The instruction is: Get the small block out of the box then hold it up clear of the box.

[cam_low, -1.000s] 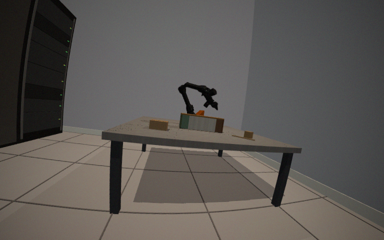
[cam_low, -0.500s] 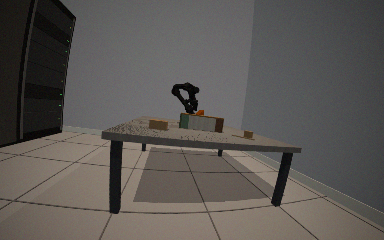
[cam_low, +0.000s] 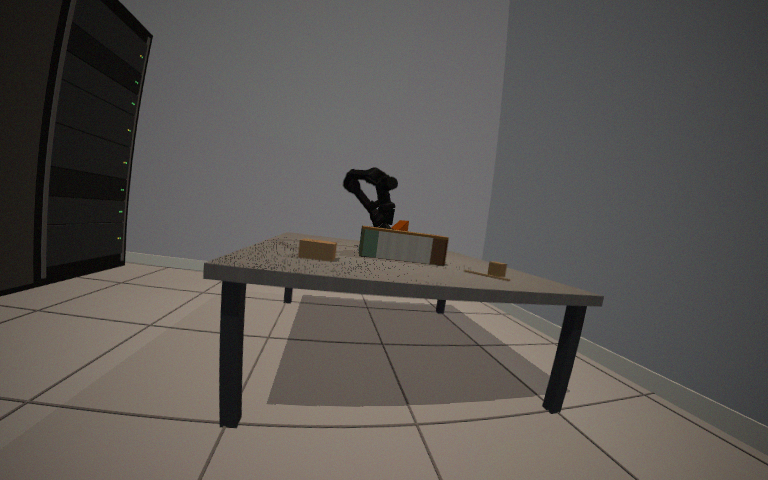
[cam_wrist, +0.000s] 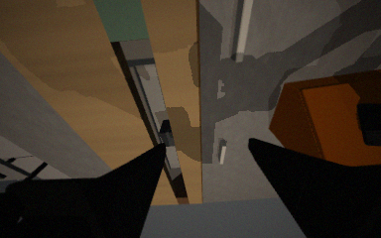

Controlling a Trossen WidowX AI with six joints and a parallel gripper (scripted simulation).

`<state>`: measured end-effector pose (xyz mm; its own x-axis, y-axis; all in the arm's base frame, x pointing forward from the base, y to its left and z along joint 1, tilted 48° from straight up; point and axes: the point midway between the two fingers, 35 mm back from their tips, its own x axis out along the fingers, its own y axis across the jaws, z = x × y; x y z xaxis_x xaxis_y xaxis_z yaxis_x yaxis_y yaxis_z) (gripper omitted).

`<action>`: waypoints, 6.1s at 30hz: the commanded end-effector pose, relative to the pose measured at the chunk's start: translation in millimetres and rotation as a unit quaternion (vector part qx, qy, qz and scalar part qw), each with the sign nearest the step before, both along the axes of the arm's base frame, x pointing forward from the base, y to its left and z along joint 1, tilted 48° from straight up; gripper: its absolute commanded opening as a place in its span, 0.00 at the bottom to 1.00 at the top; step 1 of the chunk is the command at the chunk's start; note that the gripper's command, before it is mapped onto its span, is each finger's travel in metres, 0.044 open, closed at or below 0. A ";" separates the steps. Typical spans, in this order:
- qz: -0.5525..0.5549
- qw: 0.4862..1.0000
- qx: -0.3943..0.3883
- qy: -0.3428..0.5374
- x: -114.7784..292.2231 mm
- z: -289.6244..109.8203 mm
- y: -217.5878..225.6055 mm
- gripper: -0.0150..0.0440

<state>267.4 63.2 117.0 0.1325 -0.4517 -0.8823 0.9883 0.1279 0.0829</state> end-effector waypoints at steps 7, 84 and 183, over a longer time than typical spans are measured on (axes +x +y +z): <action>0.001 1.000 -0.004 0.000 3.7 -12.7 -12.2 0.93; 0.000 1.000 0.001 -0.002 6.6 -118.2 20.1 0.93; 0.777 -0.158 -0.269 0.547 -38.4 -160.3 155.9 0.74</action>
<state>239.8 218.6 -34.5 0.3634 -0.5368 -0.7614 -0.8029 0.2341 -0.5482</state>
